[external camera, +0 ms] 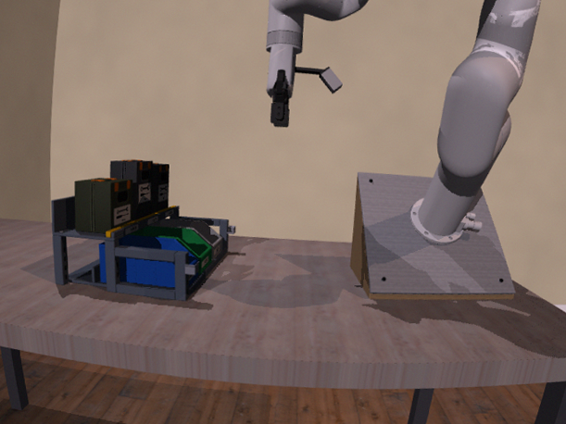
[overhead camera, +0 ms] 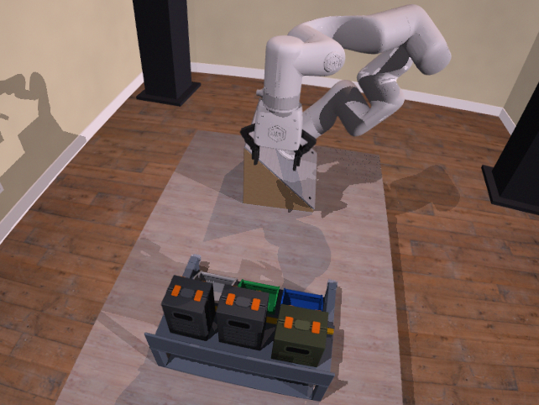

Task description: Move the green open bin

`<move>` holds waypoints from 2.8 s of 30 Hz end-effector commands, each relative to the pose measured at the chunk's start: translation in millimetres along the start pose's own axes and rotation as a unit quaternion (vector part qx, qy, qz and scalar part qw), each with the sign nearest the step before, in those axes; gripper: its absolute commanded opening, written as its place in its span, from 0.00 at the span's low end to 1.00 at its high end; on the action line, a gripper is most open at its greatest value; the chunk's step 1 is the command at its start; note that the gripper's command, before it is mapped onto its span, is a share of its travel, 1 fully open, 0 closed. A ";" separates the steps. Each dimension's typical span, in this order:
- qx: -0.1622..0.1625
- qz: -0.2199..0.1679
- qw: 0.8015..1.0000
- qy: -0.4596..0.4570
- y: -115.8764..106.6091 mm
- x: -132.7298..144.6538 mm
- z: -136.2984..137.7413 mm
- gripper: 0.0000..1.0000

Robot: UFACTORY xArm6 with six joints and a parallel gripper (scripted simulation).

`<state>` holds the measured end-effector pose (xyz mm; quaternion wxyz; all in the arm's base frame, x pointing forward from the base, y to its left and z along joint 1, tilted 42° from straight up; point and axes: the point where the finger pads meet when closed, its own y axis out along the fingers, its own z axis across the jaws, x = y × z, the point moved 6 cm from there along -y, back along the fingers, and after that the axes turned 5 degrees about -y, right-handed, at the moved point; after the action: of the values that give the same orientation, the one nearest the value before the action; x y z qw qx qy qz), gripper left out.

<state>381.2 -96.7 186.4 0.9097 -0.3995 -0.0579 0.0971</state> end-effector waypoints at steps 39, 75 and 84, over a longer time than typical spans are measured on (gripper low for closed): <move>-0.001 -0.001 0.936 0.353 -1.3 0.5 -0.1 1.00; -0.001 -0.002 0.814 0.581 -1.3 0.4 -0.1 1.00; -0.001 -0.002 0.766 0.643 -1.3 0.4 -0.1 1.00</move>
<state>381.1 -96.6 186.4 0.7672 -0.3797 0.4921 -0.1582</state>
